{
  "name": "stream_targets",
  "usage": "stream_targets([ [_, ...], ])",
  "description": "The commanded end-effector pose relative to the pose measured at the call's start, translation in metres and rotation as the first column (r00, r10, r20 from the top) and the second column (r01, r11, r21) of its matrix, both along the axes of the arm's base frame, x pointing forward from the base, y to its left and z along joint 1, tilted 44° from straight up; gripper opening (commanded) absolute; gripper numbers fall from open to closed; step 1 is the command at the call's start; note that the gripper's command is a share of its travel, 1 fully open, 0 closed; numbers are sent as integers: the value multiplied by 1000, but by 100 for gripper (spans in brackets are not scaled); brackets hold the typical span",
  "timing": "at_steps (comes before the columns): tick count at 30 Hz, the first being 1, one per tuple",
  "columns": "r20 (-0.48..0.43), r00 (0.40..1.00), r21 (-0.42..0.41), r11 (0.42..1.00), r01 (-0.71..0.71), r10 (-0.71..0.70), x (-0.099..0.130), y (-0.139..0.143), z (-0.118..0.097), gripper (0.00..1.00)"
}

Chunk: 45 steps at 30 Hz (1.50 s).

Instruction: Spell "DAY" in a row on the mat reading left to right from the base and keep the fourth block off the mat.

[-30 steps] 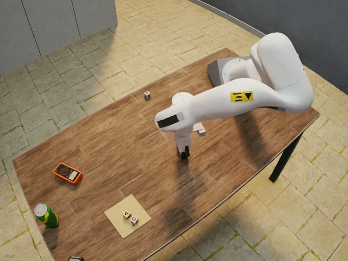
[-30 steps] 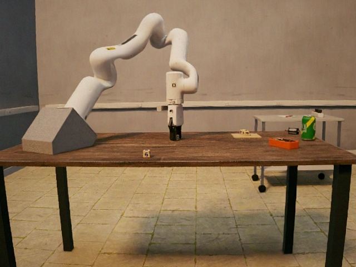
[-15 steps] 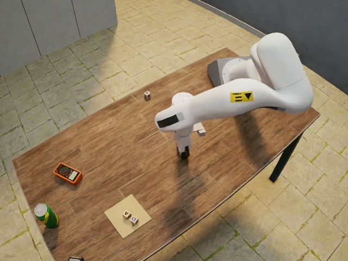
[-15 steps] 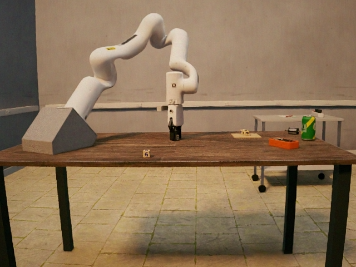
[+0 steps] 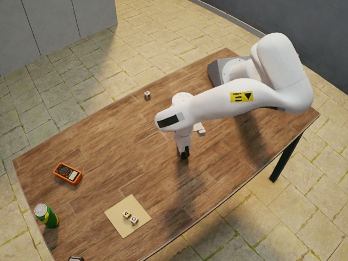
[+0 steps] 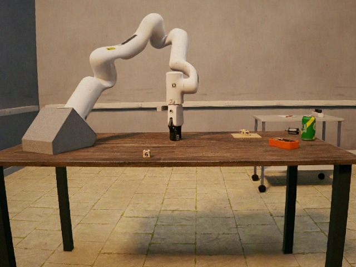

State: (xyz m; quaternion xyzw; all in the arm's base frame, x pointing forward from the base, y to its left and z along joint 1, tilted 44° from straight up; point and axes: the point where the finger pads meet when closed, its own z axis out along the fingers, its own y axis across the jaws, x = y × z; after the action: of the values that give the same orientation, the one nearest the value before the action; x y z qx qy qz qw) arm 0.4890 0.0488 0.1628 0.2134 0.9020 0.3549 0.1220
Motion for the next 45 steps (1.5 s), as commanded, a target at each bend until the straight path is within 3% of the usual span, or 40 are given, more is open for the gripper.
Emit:
stream_targets([
  [1,1,1000,0,1000,1,-1,0,0,0,64],
  [2,1,1000,0,1000,1,-1,0,0,0,43],
  [18,1,1000,0,1000,1,-1,0,0,0,43],
  [19,1,1000,0,1000,1,-1,0,0,0,23],
  [45,1,1000,0,1000,1,-1,0,0,0,23],
])
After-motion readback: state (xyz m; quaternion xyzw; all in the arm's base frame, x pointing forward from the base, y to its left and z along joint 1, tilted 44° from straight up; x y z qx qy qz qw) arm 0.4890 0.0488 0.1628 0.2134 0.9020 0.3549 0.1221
